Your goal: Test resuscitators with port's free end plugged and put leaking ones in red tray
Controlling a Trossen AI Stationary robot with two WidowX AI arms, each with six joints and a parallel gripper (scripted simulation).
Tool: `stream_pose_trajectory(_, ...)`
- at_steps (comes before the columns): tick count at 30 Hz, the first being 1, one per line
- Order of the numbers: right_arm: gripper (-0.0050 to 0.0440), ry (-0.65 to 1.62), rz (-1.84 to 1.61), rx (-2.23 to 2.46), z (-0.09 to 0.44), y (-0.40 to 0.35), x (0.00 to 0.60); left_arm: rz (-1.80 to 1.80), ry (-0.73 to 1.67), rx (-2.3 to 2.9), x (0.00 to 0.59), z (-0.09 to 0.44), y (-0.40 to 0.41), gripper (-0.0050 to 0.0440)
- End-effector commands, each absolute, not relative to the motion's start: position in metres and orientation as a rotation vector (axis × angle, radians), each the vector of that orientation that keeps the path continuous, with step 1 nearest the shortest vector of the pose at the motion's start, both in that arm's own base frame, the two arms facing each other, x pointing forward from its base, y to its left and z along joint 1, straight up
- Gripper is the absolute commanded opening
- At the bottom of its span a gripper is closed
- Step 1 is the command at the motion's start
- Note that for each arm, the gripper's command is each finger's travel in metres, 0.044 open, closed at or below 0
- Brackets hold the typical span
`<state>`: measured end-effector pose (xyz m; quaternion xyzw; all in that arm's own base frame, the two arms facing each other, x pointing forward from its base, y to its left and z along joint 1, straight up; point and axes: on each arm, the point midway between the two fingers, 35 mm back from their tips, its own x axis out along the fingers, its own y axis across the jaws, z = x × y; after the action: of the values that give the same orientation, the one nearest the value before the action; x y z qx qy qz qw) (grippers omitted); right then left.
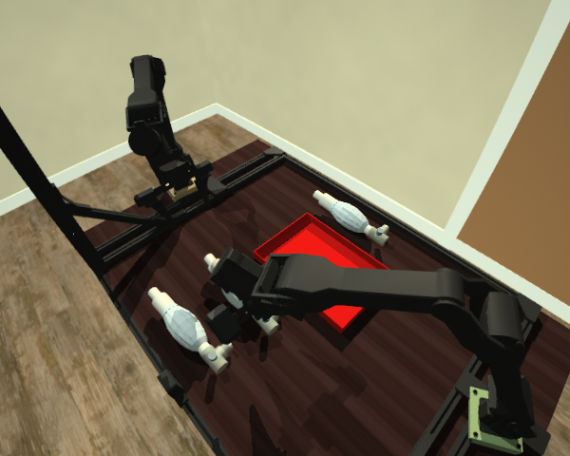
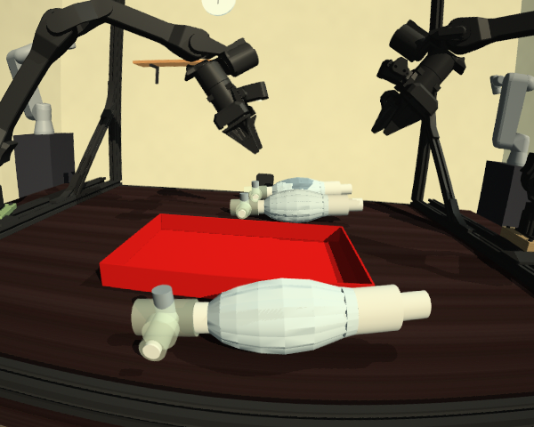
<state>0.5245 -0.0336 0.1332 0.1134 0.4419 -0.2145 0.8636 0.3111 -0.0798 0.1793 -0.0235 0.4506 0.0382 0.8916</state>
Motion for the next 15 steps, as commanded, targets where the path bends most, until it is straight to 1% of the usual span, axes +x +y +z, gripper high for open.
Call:
stream_pose_trajectory(1, 0.044, 0.938, -0.452, 0.237, 0.11, -0.052, 0.548, 0.081, 0.934, -0.048, 0.311, 0.18, -0.079, 0.044)
stream_pose_trajectory(6, 0.044, 0.942, -0.463, 0.236, 0.108, -0.055, 0.546, 0.082, 0.933, -0.049, 0.312, 0.18, -0.079, 0.044)
stream_pose_trajectory(15, 0.044, 0.939, -0.458, 0.238, 0.049, -0.106, 0.595, 0.082, 0.933, -0.049, 0.312, 0.18, -0.079, 0.044)
